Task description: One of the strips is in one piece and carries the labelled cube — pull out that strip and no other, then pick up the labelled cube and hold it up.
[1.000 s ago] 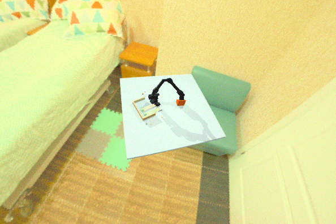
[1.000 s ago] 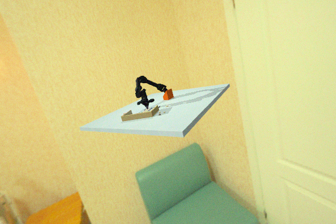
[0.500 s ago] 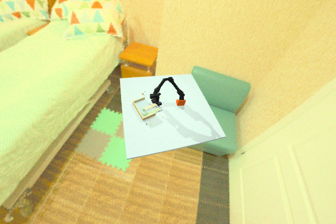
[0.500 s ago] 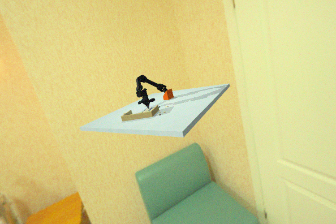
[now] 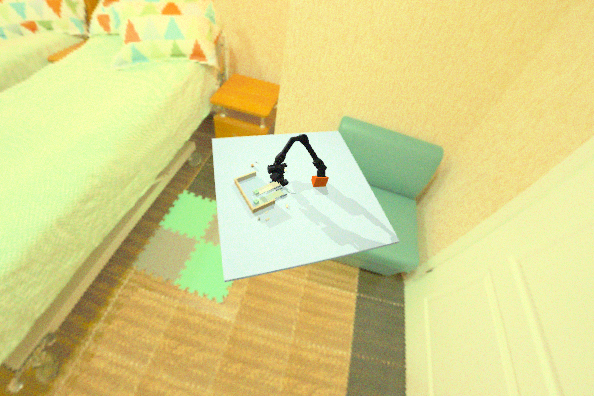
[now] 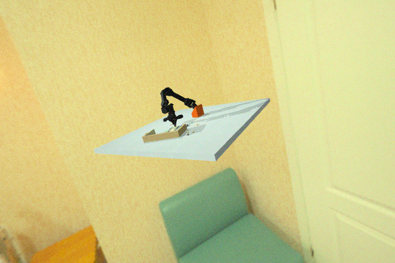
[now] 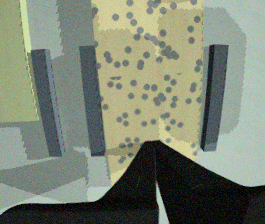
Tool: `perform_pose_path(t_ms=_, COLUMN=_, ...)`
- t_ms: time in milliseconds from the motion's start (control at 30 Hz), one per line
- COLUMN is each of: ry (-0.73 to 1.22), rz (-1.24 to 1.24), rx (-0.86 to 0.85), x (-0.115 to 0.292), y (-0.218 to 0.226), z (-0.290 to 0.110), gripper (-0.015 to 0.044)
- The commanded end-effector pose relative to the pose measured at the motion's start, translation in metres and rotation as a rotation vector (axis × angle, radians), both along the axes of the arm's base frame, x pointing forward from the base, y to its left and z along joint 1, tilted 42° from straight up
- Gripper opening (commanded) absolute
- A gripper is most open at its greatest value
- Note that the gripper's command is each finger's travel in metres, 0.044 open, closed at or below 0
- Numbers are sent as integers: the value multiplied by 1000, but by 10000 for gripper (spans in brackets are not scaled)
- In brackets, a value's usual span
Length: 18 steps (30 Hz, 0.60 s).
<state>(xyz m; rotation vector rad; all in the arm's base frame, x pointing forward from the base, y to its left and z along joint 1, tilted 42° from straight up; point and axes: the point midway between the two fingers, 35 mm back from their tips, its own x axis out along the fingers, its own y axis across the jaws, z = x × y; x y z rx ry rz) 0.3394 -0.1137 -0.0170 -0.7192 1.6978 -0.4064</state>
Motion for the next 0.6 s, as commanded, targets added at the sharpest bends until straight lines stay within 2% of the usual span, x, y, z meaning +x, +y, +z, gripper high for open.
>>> perform_pose_path(t_ms=0, ry=15, rz=-3, rx=-3, x=-10, y=-3, z=-1, gripper=0)
perform_pose_path(t_ms=567, ry=17, rz=-3, rx=-3, x=-35, y=-5, z=5, gripper=0)
